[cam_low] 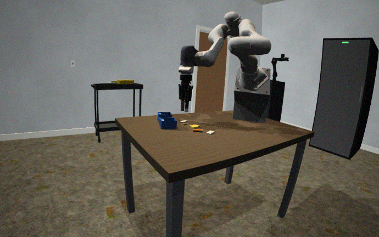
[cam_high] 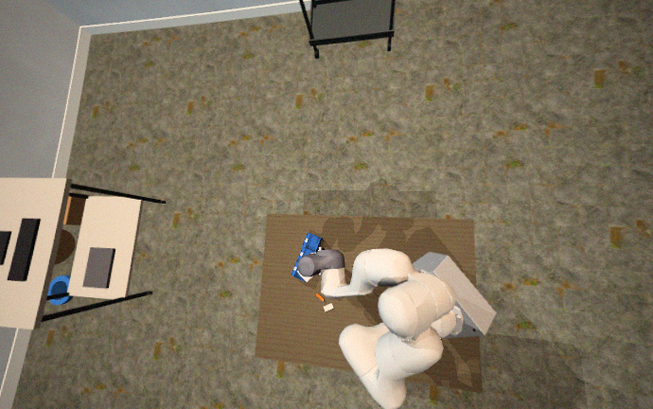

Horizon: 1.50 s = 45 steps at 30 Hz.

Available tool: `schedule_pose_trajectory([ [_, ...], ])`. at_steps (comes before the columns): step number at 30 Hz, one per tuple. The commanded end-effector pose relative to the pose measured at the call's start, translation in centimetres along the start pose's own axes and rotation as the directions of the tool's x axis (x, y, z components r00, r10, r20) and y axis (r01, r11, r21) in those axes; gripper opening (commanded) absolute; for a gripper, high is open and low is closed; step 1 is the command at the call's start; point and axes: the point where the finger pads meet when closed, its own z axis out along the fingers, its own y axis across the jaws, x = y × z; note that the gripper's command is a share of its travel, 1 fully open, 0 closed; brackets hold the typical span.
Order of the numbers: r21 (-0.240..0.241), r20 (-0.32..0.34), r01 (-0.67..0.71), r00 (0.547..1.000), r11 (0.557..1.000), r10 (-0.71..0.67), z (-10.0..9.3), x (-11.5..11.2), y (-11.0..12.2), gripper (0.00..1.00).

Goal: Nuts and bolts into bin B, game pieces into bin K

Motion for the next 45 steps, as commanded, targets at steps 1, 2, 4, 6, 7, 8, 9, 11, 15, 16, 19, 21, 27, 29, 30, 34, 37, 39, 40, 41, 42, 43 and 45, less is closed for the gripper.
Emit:
schedule_pose_trajectory([
  [1, -0.001, -0.005, 0.037, 0.999, 0.999, -0.037, 0.0, 0.1, 0.2, 0.25],
  [2, -0.001, -0.005, 0.037, 0.999, 0.999, -0.037, 0.0, 0.1, 0.1, 0.25],
  [4, -0.001, -0.005, 0.037, 0.999, 0.999, -0.037, 0.0, 0.1, 0.1, 0.25],
  [6, -0.001, -0.005, 0.037, 0.999, 0.999, -0.037, 0.0, 0.1, 0.1, 0.25],
  [7, -0.001, -0.005, 0.037, 0.999, 0.999, -0.037, 0.0, 0.1, 0.1, 0.25],
  [8, -0.001, -0.005, 0.037, 0.999, 0.999, -0.037, 0.0, 0.1, 0.1, 0.25],
  [9, -0.001, -0.005, 0.037, 0.999, 0.999, -0.037, 0.0, 0.1, 0.1, 0.25],
  [11, -0.001, -0.005, 0.037, 0.999, 0.999, -0.037, 0.0, 0.0, 0.1, 0.25],
  [15, -0.001, -0.005, 0.037, 0.999, 0.999, -0.037, 0.0, 0.0, 0.0, 0.25],
  [16, -0.001, -0.005, 0.037, 0.999, 0.999, -0.037, 0.0, 0.0, 0.0, 0.25],
  [19, -0.001, -0.005, 0.037, 0.999, 0.999, -0.037, 0.0, 0.0, 0.0, 0.25],
  [21, -0.001, -0.005, 0.037, 0.999, 0.999, -0.037, 0.0, 0.0, -0.1, 0.25],
  [27, -0.001, -0.005, 0.037, 0.999, 0.999, -0.037, 0.0, 0.0, -0.1, 0.25],
  [29, -0.001, -0.005, 0.037, 0.999, 0.999, -0.037, 0.4, 0.0, -0.1, 0.25],
  [30, -0.001, -0.005, 0.037, 0.999, 0.999, -0.037, 0.8, 0.0, -0.1, 0.25],
  [34, -0.001, -0.005, 0.037, 0.999, 0.999, -0.037, 2.4, 0.0, -0.1, 0.25],
  [37, -0.001, -0.005, 0.037, 0.999, 0.999, -0.037, 3.6, 0.1, -0.1, 0.25],
  [39, -0.001, -0.005, 0.037, 0.999, 0.999, -0.037, 4.4, 0.2, 0.0, 0.25],
  [40, -0.001, -0.005, 0.037, 0.999, 0.999, -0.037, 4.8, 0.2, 0.0, 0.25],
  [41, -0.001, -0.005, 0.037, 0.999, 0.999, -0.037, 4.8, 0.2, 0.0, 0.25],
  [42, -0.001, -0.005, 0.037, 0.999, 0.999, -0.037, 4.8, 0.2, 0.0, 0.25],
  [43, -0.001, -0.005, 0.037, 0.999, 0.999, -0.037, 5.2, 0.2, 0.0, 0.25],
  [45, -0.001, -0.005, 0.037, 0.999, 0.999, -0.037, 5.5, 0.2, 0.0, 0.25],
])
